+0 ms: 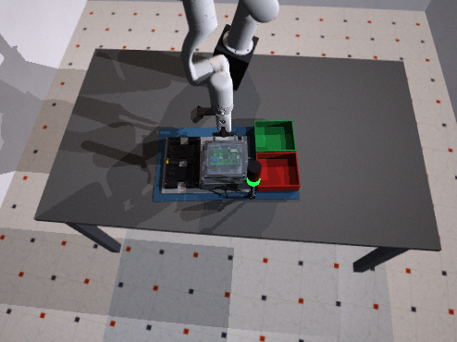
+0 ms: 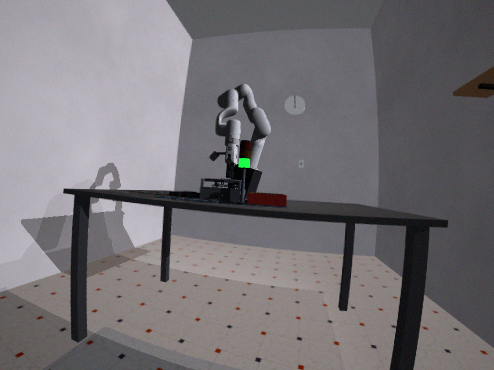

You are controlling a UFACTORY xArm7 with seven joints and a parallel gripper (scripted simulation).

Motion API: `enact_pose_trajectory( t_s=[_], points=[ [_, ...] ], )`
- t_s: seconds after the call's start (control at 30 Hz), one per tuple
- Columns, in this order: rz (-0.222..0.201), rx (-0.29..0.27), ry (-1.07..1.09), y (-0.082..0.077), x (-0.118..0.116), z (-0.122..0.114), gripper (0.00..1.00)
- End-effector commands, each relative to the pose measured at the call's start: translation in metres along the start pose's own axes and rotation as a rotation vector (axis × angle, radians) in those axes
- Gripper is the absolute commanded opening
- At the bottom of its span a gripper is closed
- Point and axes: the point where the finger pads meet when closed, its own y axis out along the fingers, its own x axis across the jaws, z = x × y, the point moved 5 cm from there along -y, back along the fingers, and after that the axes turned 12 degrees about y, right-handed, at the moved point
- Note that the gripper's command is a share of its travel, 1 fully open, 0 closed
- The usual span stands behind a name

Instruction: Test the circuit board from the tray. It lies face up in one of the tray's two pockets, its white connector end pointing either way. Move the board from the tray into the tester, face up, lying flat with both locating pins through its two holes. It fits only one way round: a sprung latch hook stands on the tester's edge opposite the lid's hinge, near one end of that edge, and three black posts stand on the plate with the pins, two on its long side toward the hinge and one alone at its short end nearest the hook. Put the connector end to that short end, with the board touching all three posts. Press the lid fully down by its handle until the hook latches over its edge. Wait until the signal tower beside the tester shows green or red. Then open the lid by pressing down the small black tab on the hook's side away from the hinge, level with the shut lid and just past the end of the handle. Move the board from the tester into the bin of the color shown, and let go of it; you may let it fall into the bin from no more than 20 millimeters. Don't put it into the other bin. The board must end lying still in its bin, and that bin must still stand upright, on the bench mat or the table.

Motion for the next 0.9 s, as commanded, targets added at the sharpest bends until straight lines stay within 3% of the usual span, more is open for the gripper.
enact_pose_trajectory(
  t_s=[0.0, 0.6, 0.87],
  points=[
    [0.003, 0.001, 0.000, -0.001, -0.001, 0.000, 0.27],
    [0.003, 0.001, 0.000, 0.024, -0.001, 0.000, 0.27],
    [0.003, 0.001, 0.000, 0.026, -0.001, 0.000, 0.27]
  ],
)
